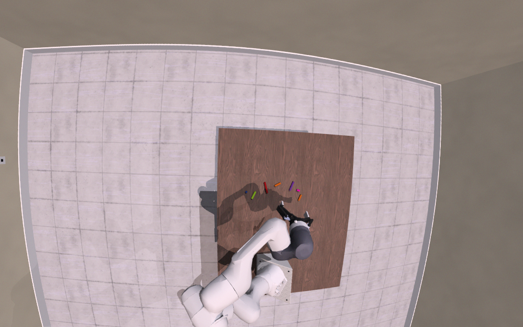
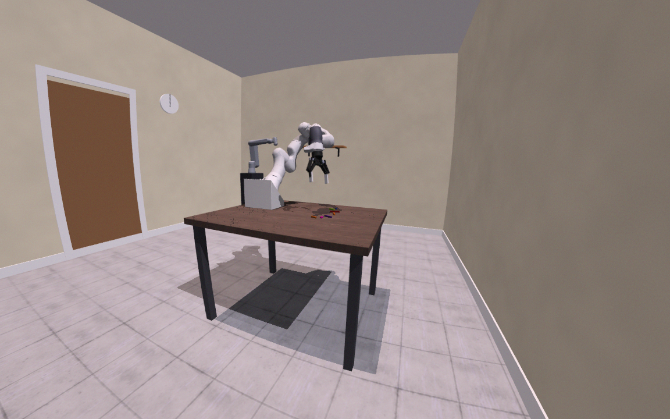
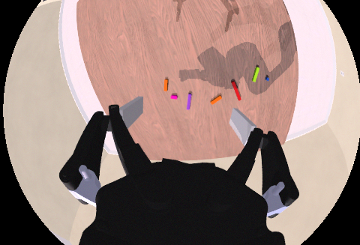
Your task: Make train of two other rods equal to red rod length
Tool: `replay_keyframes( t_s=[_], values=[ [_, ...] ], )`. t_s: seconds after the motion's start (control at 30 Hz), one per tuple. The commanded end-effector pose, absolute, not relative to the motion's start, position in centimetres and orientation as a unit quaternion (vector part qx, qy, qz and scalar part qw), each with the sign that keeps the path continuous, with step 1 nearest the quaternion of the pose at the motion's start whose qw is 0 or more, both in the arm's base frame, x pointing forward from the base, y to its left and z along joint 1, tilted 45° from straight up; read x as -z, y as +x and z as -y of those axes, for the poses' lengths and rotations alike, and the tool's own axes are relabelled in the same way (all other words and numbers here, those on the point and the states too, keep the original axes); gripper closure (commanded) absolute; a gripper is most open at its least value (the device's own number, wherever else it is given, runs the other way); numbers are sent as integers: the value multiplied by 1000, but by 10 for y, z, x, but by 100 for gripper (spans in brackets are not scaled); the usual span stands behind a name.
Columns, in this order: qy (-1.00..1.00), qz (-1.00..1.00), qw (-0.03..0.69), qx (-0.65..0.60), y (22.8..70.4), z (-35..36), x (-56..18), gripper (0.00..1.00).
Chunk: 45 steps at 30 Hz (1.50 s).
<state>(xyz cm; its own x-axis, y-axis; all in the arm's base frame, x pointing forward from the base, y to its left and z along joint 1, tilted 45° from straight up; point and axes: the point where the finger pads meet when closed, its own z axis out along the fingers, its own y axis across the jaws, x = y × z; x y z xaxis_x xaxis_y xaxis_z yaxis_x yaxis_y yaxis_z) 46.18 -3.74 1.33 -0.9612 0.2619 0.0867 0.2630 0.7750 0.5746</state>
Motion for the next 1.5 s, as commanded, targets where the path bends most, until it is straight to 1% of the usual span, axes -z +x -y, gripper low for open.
replay_keyframes(
  t_s=[0.0,0.83,0.87,1.47],
  values=[
    [-203,930,35,305,459,36,-1,0],
    [-203,930,35,305,459,36,-1,0],
    [-265,913,66,302,457,37,12,0],
    [-265,913,66,302,457,37,12,0]
  ],
)
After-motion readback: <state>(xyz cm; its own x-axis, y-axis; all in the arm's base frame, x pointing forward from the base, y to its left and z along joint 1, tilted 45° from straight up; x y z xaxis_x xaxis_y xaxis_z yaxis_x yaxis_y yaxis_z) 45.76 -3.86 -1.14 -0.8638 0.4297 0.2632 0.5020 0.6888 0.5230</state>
